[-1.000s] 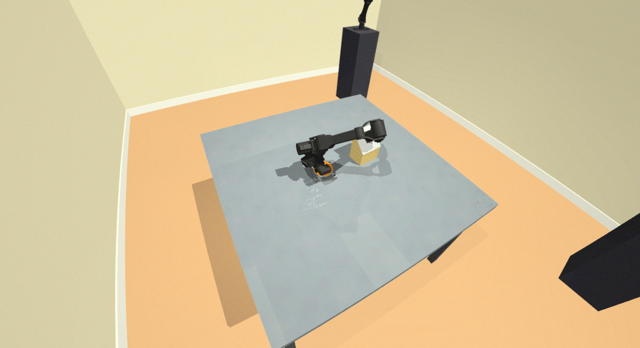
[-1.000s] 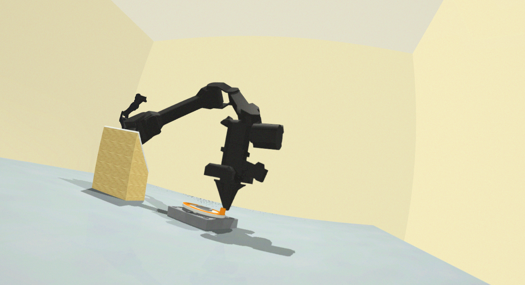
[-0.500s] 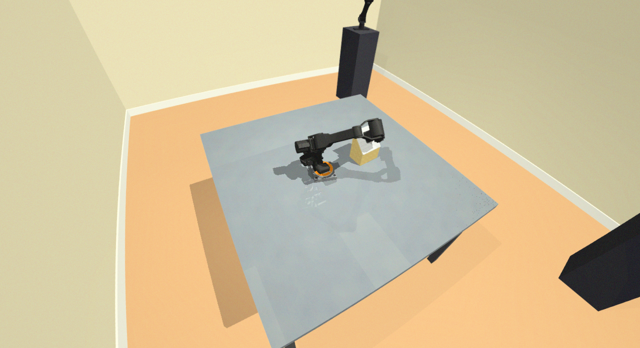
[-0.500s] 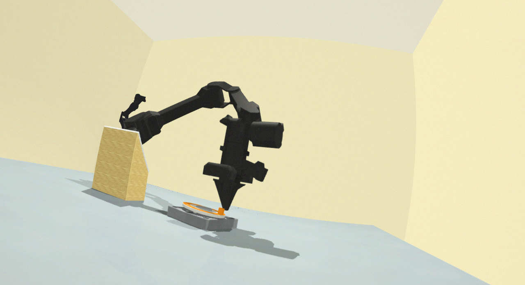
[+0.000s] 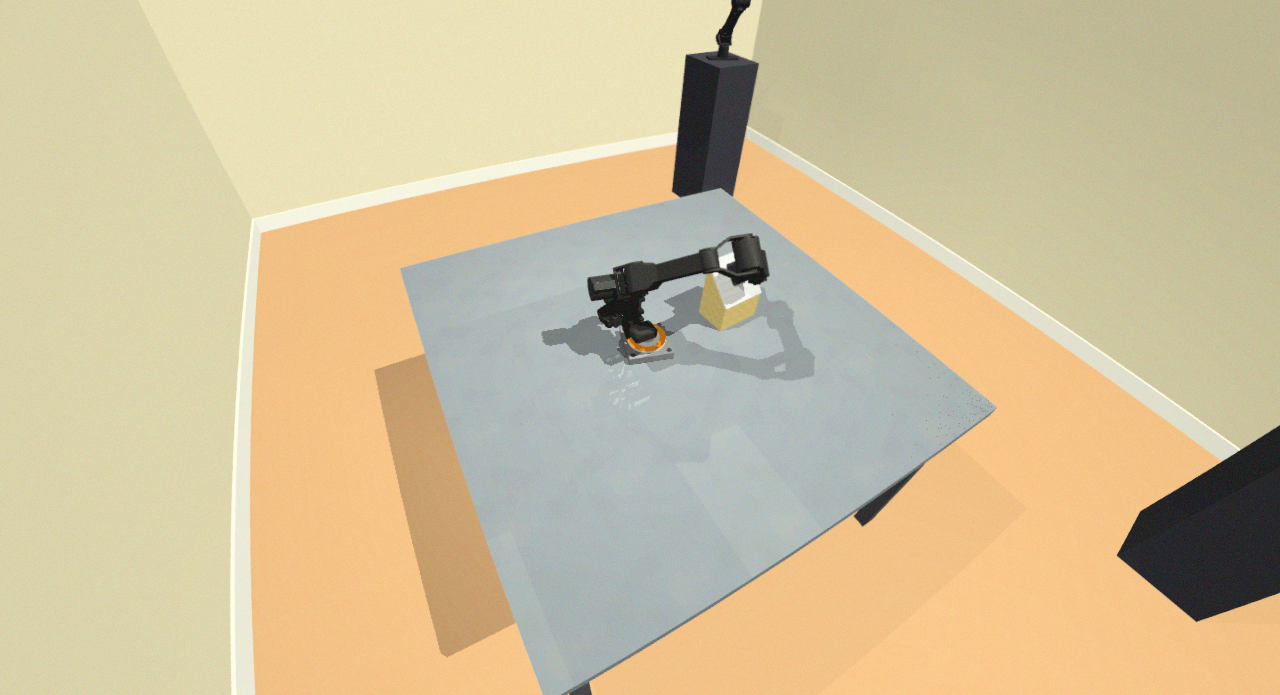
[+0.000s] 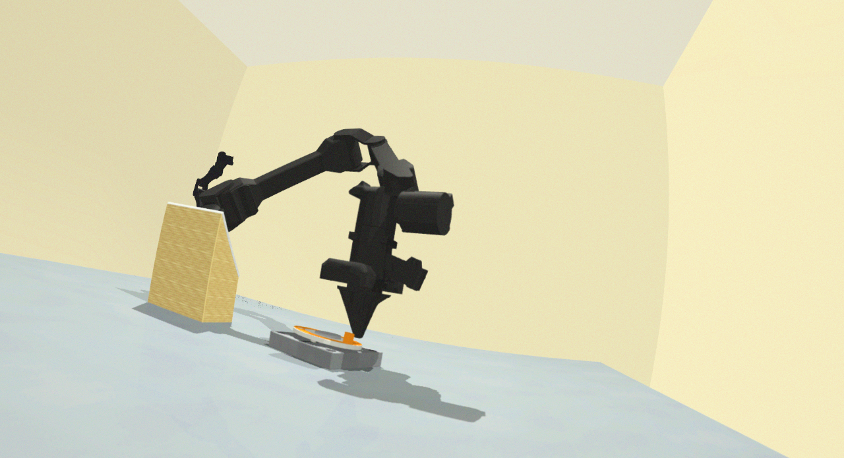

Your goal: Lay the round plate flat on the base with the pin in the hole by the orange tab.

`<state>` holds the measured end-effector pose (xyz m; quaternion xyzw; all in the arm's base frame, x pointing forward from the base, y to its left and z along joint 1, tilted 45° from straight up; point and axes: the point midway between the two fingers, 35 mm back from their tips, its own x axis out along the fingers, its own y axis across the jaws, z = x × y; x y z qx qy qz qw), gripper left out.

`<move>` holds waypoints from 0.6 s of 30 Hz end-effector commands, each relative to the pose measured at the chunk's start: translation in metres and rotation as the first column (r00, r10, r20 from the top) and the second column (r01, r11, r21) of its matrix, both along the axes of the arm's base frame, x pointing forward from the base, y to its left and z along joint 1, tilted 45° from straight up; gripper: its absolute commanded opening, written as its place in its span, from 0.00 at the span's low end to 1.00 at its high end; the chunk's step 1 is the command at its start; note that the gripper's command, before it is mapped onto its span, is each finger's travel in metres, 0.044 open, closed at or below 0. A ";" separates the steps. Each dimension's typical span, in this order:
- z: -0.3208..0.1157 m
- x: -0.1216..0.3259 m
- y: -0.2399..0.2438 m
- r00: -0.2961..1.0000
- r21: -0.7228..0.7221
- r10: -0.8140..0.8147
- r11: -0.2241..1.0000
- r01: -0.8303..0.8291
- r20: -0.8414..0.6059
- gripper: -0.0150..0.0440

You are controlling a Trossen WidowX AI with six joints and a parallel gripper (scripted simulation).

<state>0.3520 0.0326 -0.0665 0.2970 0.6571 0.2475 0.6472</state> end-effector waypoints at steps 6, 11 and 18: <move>-0.010 -0.007 -0.007 1.000 -0.006 0.008 1.000 -0.008 -0.008 0.25; -0.012 -0.011 -0.011 1.000 -0.006 0.008 1.000 -0.008 -0.008 0.25; -0.016 -0.016 -0.015 1.000 -0.007 0.008 1.000 -0.008 -0.009 0.25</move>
